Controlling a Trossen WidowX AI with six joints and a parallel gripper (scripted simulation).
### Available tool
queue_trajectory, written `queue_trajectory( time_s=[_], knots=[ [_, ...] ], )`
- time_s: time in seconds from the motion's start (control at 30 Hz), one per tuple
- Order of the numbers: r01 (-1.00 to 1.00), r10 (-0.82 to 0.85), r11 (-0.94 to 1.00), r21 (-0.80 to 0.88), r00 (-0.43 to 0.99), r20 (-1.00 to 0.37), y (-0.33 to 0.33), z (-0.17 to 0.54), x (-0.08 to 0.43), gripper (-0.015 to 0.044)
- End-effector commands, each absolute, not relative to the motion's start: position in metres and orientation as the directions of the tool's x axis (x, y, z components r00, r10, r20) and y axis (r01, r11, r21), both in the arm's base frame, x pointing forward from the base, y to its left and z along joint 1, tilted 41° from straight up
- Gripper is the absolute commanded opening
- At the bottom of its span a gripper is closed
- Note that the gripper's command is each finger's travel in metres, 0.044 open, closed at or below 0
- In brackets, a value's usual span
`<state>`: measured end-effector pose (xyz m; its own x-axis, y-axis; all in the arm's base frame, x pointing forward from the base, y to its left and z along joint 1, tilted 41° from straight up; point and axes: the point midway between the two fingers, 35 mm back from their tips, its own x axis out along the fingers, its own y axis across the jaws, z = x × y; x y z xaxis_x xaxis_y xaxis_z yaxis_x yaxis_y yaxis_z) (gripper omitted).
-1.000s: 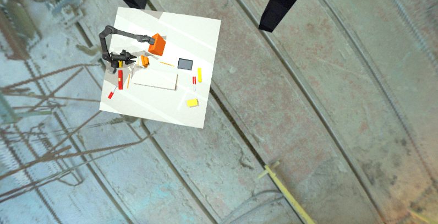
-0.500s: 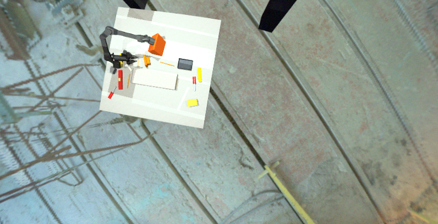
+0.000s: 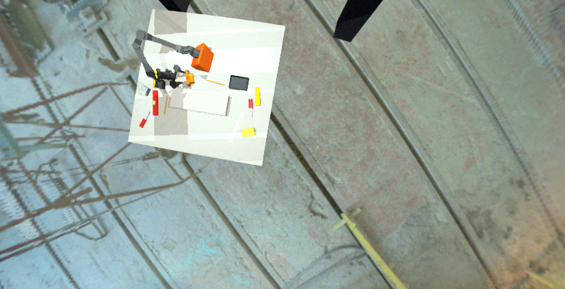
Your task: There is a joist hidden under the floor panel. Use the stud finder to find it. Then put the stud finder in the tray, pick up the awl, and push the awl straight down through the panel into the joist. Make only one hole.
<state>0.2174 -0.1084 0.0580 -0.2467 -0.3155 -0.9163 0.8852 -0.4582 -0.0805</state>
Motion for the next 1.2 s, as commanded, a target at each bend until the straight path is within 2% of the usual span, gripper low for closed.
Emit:
queue_trajectory(
  time_s=[0.0,0.17,0.27,1.17],
  knots=[
    [0.981,-0.478,-0.169,-0.097,-0.167,-0.862,-0.103,0.041,0.208,0.0440],
    [0.957,-0.658,0.206,-0.203,-0.018,-0.753,-0.097,0.024,0.192,0.0440],
    [0.898,-0.722,0.342,-0.279,0.060,-0.690,-0.095,0.018,0.183,0.0440],
    [0.892,-0.723,0.351,-0.284,0.065,-0.688,-0.112,-0.004,0.185,0.0440]
  ],
)
